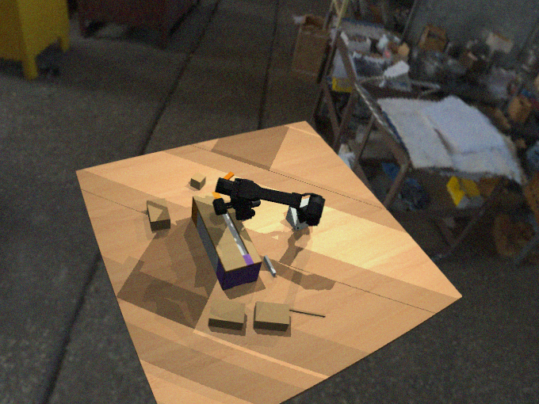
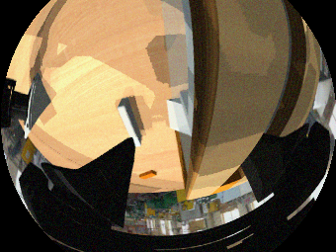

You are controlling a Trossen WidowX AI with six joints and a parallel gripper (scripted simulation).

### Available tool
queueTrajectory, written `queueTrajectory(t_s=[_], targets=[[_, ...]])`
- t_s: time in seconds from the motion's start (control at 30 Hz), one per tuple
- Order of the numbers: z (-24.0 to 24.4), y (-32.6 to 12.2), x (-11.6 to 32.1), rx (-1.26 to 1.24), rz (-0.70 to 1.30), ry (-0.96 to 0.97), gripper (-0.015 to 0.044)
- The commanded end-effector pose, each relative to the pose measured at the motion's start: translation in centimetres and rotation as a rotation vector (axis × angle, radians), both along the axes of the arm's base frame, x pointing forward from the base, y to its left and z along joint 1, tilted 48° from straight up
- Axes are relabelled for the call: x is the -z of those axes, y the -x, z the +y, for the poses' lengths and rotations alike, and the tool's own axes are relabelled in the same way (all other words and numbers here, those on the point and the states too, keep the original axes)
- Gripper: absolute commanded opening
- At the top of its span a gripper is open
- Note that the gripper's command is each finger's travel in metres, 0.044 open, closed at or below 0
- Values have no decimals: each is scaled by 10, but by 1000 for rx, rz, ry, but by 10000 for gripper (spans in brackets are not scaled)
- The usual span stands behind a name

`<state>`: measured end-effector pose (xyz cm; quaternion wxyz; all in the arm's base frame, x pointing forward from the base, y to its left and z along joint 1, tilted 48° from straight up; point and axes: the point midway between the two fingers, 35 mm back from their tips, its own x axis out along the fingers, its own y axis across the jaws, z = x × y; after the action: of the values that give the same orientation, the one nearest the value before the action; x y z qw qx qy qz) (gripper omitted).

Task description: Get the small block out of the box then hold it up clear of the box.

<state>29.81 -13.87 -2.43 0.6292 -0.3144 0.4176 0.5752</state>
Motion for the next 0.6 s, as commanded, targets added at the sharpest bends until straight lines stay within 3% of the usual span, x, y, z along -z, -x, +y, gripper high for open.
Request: queueTrajectory(t_s=[0.0,0.27,0.57], targets=[[-10,0,9,-5,-5,7,400],[-18,2,15,-5,-5,7,400],[-59,7,-28,2,6,0,400]])
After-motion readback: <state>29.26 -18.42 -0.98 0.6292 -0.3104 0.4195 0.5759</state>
